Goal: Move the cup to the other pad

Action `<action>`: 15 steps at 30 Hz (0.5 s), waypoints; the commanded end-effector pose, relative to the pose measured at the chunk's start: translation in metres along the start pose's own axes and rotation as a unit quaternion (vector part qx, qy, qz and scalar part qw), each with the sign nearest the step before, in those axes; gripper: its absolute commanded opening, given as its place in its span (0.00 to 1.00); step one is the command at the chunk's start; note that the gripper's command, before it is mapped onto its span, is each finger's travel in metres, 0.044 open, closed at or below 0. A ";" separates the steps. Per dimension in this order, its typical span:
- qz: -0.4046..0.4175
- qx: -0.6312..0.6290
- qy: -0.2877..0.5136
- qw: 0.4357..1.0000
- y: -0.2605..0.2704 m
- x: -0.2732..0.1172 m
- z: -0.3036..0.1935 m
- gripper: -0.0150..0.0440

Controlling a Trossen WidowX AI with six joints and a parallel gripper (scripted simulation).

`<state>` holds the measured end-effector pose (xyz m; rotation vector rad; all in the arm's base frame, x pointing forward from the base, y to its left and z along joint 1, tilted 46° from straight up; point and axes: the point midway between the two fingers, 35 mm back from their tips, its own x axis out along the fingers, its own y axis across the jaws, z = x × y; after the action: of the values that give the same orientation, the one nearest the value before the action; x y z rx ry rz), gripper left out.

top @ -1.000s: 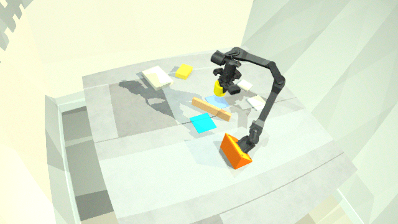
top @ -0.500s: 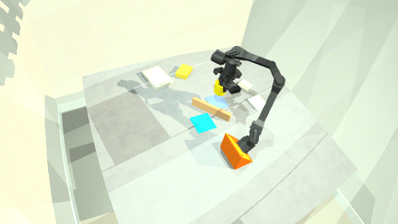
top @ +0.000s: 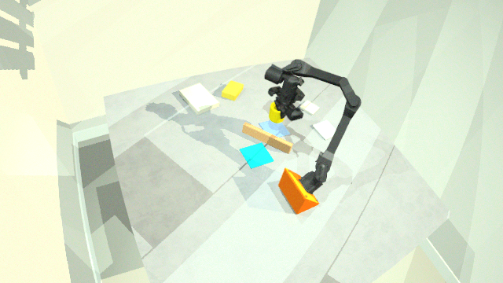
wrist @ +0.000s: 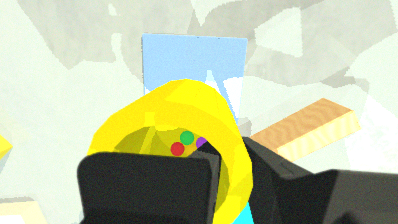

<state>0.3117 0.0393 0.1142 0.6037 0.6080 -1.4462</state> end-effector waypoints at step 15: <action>-0.002 0.002 0.004 1.000 -0.032 -0.003 -0.044 0.25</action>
<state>0.2861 0.0653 0.0909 0.6089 0.6107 -1.4451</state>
